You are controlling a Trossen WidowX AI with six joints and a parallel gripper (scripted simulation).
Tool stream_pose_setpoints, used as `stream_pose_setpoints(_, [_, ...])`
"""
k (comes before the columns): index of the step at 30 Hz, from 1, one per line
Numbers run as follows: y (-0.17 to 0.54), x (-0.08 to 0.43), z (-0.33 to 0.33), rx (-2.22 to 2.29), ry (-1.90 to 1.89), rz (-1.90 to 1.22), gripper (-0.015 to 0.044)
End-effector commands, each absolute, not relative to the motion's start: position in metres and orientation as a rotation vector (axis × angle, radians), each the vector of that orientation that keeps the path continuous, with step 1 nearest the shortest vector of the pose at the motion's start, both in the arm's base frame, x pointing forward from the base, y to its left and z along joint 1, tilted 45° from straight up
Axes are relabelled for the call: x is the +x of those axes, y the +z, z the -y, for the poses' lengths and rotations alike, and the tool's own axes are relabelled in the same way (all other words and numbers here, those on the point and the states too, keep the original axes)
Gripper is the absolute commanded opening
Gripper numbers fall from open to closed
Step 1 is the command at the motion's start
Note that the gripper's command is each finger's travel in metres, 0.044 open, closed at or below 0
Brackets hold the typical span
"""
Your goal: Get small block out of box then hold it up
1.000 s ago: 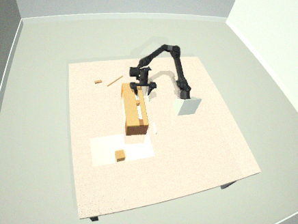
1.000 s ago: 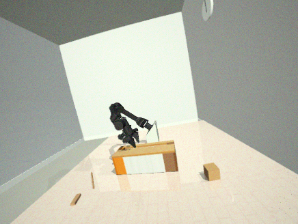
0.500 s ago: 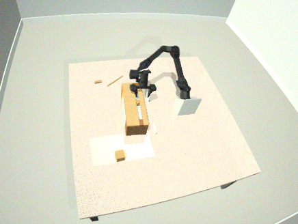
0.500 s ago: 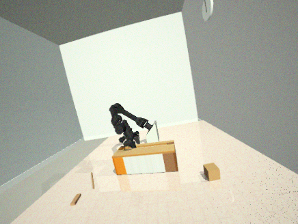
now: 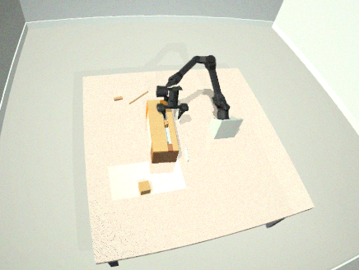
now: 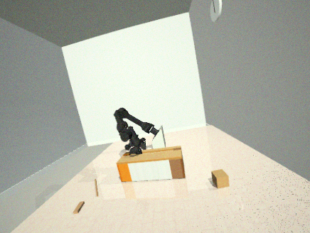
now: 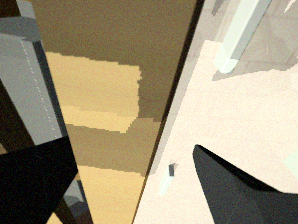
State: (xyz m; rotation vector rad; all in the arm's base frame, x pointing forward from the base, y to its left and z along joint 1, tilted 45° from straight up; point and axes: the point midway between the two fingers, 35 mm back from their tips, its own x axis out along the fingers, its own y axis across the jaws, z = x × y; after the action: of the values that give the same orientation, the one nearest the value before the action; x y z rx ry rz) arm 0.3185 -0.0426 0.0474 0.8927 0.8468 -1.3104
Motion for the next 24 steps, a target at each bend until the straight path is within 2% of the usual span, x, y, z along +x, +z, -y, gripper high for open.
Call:
stream_pose_setpoints(1, [0.039,0.318,0.035,0.891,-1.311,-0.848,0.04])
stream_pose_setpoints(24, [-0.012,0.319,-0.016,0.894,-1.309,-0.851,0.04])
